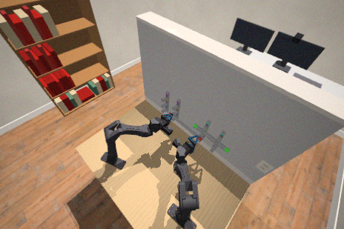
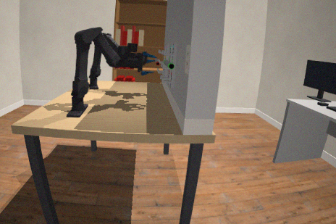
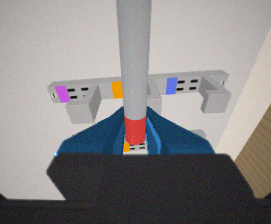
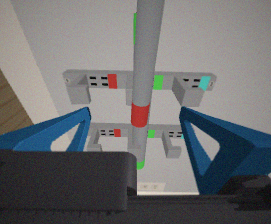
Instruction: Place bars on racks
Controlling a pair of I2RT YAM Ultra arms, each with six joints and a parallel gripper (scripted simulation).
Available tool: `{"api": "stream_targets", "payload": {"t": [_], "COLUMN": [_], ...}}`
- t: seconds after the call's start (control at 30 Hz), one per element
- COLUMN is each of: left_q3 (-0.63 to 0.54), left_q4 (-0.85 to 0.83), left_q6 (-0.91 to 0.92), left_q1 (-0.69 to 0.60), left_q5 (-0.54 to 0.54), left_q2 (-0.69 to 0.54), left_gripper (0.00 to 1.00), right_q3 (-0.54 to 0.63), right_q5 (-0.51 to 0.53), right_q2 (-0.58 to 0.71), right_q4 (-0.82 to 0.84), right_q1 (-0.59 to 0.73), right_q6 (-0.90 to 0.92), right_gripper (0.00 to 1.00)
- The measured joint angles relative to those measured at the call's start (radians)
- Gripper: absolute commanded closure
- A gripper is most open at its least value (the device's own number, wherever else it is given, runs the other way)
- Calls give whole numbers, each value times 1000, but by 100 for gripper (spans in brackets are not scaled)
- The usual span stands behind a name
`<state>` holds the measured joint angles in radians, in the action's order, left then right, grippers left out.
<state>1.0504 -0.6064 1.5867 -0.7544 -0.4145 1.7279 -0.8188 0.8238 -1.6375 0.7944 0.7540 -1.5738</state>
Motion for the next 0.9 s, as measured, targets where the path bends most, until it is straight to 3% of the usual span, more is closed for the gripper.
{"api": "stream_targets", "payload": {"t": [0.9], "left_q3": [-12], "left_q4": [-19], "left_q6": [0], "left_q1": [0], "left_q5": [0], "left_q2": [14], "left_gripper": [100], "right_q3": [-67], "right_q5": [-49], "right_q2": [-50], "right_q4": [-6], "right_q1": [-45], "right_q6": [0], "right_gripper": [0]}}
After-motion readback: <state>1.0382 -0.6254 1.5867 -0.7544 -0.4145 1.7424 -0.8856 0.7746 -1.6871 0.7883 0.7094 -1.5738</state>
